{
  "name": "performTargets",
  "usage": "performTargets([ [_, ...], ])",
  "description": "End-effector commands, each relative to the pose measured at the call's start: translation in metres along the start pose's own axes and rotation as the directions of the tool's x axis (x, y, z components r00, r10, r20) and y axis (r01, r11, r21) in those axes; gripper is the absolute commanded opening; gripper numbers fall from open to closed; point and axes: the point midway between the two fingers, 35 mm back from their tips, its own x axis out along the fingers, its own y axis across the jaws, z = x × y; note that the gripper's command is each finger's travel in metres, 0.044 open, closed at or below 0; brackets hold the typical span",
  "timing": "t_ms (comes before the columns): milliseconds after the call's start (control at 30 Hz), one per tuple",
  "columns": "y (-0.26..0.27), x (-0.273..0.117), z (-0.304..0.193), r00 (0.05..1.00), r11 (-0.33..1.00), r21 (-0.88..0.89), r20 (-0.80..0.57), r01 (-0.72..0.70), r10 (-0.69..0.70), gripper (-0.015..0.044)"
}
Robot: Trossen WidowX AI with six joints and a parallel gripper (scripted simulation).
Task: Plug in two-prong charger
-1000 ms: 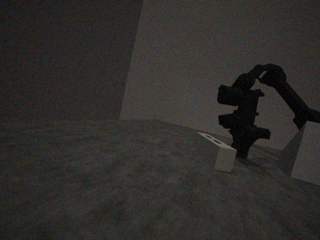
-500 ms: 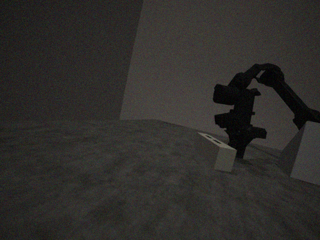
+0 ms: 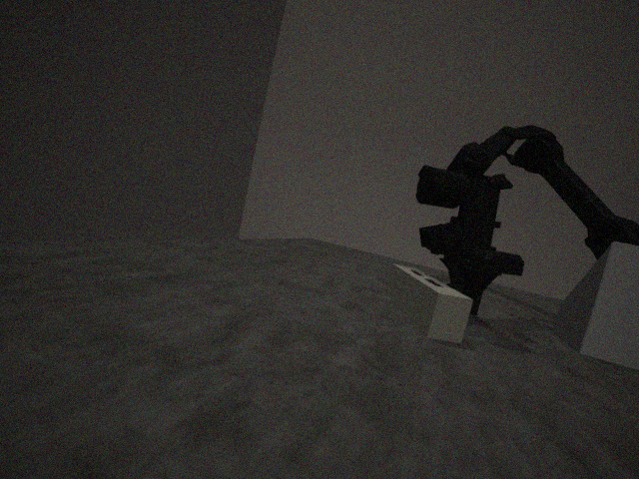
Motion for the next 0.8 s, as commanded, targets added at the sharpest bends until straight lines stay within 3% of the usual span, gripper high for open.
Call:
performTargets([
  [0, -0.0002, -0.0015, 0.0071, 1.0, 1.0, -0.005, 0.005, -0.001, 0.001, 0.0],
  [767, -0.0002, -0.0018, 0.0152, 1.0, 1.0, -0.013, 0.005, 0.0, 0.001, 0.0],
])
